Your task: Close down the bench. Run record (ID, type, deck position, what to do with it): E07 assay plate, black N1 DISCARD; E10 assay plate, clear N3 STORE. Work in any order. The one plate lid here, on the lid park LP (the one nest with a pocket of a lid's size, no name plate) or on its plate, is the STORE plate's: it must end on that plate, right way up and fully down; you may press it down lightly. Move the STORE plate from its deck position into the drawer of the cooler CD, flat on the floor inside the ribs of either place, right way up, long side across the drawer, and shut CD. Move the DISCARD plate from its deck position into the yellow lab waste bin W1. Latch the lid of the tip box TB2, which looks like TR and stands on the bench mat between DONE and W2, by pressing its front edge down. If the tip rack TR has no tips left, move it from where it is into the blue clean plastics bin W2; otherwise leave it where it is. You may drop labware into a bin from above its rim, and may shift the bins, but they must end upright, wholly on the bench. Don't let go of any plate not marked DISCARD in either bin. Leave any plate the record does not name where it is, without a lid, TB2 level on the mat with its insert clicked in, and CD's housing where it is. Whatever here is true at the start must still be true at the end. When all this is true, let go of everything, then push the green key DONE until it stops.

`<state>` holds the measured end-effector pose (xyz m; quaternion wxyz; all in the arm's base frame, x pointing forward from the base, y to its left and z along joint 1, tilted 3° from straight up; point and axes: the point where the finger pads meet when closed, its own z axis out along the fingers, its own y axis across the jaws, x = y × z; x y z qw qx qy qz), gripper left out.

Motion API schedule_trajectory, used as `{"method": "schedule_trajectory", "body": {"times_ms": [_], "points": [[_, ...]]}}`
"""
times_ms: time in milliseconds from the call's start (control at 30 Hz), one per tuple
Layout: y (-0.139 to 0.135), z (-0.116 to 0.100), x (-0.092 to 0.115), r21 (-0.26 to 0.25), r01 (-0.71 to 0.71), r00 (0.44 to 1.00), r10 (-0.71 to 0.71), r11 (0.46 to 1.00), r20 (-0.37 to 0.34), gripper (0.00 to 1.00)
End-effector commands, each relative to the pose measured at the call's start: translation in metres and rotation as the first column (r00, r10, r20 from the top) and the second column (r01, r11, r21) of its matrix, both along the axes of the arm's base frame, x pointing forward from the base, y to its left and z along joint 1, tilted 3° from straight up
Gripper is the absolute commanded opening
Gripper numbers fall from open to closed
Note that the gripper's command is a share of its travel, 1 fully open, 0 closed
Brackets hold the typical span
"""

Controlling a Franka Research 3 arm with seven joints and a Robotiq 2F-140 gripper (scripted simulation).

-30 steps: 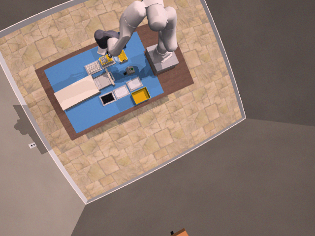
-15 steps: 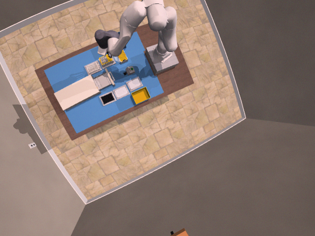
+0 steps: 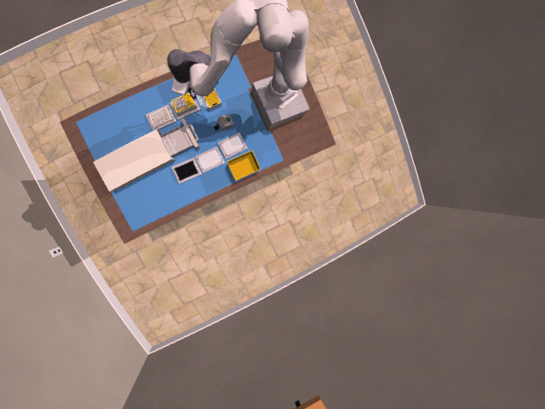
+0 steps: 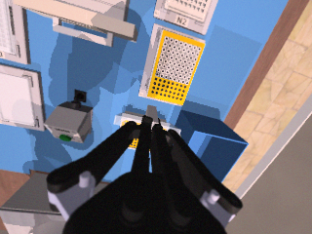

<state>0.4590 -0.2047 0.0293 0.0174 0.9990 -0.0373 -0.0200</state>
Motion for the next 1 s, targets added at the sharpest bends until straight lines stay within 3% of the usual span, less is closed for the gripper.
{"method": "schedule_trajectory", "body": {"times_ms": [0,967], "points": [[-0.002,0.001,-0.004,-0.003,-0.004,1.0,0.004,1.0,0.003,0.0],[0.001,0.007,-0.038,-0.003,-0.004,1.0,0.004,1.0,0.003,0.0]]}}
